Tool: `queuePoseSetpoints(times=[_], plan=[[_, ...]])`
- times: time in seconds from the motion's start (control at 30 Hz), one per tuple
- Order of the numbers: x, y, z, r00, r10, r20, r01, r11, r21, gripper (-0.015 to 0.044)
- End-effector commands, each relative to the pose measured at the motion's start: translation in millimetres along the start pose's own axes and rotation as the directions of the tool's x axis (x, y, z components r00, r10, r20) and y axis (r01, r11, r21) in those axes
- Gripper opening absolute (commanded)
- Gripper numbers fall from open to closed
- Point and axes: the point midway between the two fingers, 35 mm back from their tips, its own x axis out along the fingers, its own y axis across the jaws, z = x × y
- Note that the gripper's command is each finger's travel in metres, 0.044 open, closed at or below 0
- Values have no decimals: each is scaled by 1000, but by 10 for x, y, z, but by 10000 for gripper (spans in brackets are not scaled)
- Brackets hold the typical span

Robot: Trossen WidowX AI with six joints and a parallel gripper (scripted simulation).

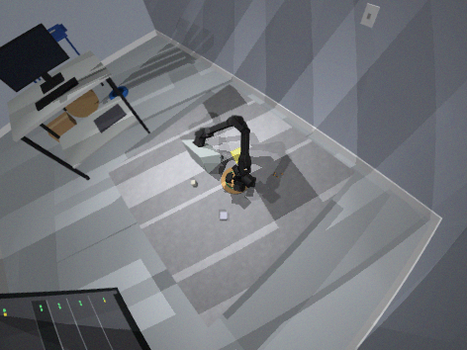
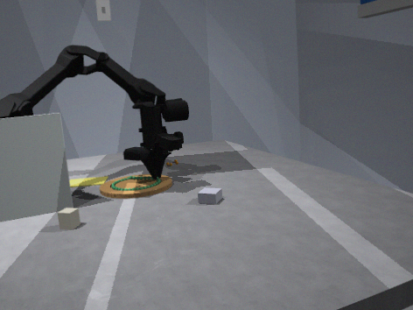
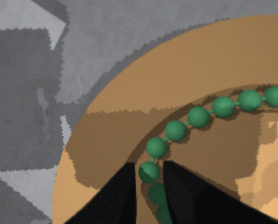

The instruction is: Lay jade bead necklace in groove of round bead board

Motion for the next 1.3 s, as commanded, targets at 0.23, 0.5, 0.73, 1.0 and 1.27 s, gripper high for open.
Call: queuePoseSetpoints(times=[0.23,0.5,0.73,1.0,1.27], plan=[[-3,2,0,1000,0,0,0,1000,-1,0],[-3,2,0,1000,0,0,0,1000,-1,0],[-22,-3,-1,1000,0,-1,0,1000,2,0],[-61,3,3,1000,-1,-3,1,1000,9,0],[-61,41,17,1000,-1,-2,1,1000,9,0]])
